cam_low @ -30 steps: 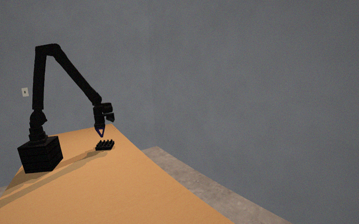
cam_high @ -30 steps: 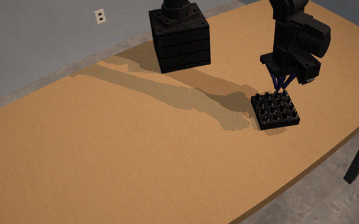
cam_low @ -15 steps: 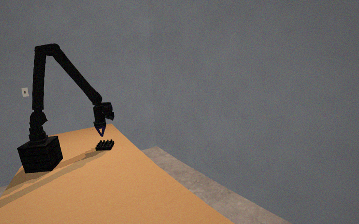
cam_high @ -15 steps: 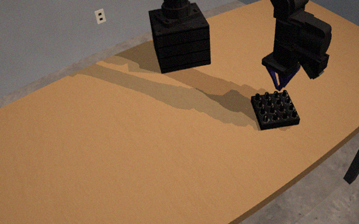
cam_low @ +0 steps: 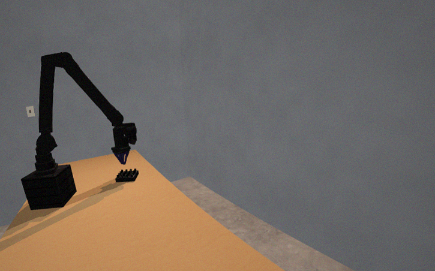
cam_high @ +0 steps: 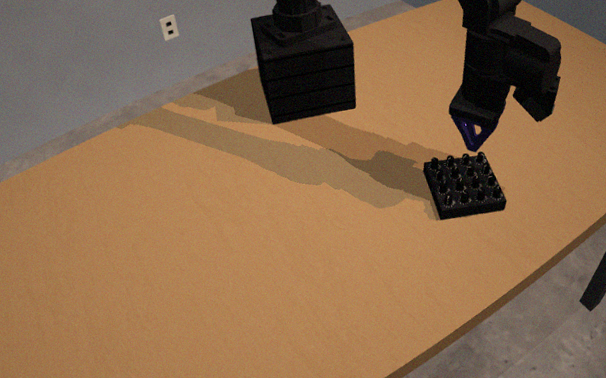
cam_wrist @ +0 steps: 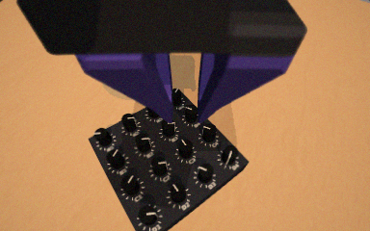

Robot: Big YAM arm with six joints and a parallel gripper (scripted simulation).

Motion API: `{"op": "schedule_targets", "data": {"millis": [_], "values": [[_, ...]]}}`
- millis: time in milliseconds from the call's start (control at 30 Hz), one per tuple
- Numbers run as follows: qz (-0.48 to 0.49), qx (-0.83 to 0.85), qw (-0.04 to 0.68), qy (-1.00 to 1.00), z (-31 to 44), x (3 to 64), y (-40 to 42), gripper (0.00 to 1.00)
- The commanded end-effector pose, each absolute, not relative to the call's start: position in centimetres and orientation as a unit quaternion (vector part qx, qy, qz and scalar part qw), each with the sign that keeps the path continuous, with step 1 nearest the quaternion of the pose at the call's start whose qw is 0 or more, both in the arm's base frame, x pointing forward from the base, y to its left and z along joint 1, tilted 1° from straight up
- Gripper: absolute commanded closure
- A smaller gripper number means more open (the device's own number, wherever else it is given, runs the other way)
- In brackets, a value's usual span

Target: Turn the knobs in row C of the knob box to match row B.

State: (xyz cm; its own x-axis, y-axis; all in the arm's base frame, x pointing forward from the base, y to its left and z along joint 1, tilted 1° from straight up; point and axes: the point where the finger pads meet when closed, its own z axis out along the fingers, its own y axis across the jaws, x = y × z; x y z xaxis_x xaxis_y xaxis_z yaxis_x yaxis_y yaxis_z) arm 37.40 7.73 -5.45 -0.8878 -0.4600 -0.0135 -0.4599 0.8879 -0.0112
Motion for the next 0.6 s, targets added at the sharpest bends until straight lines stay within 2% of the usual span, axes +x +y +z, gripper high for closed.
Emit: {"op": "schedule_targets", "data": {"millis": [0,567], "values": [[-0.005,-0.309,0.035,0.951,-3.31,39.55,8.55,0.82],[-0.011,-0.488,0.031,0.872,-2.95,39.41,8.56,0.82]]}}
